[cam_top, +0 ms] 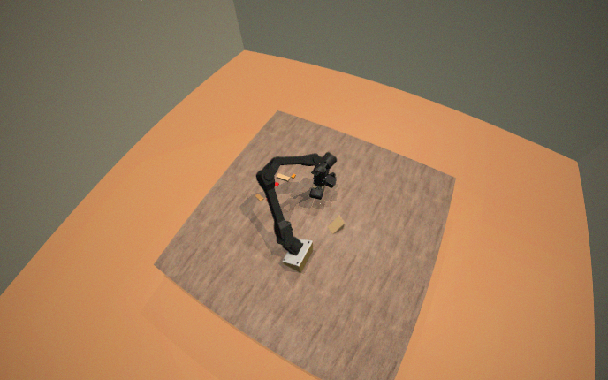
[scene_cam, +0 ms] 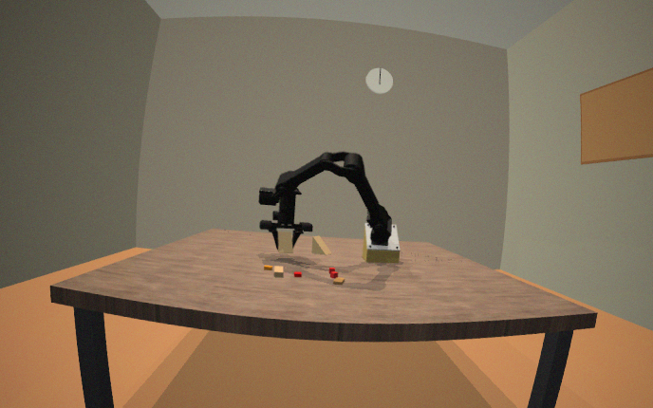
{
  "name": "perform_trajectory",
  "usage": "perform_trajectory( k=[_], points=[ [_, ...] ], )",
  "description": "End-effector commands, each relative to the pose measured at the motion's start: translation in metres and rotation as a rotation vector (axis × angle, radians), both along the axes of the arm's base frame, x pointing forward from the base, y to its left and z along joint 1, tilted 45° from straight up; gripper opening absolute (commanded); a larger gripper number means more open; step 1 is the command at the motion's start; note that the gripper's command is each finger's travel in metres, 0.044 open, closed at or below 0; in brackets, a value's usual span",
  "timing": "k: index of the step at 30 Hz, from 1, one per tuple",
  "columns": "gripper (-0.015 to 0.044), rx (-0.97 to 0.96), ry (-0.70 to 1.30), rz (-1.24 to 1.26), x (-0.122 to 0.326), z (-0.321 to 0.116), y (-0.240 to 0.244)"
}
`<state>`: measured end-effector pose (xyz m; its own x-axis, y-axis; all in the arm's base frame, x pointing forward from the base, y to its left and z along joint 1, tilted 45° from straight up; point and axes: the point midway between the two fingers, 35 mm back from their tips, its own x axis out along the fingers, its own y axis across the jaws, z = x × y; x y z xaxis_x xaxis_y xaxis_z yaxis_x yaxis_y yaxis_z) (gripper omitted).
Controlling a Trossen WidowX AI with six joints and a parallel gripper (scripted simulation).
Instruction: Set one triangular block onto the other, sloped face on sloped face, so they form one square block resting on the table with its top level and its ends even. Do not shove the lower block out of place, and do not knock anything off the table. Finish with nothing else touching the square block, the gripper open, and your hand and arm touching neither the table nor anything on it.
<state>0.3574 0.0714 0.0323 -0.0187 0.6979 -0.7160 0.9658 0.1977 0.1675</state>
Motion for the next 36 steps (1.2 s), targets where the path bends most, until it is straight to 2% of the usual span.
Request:
perform_trajectory(
  k=[1,36],
  points=[
    [0.0,-0.004,0.006,-0.001,-0.0006,-0.0004,-0.0004],
    [0.0,0.0,-0.001,0.001,0.0,-0.0063,0.006]
  ],
)
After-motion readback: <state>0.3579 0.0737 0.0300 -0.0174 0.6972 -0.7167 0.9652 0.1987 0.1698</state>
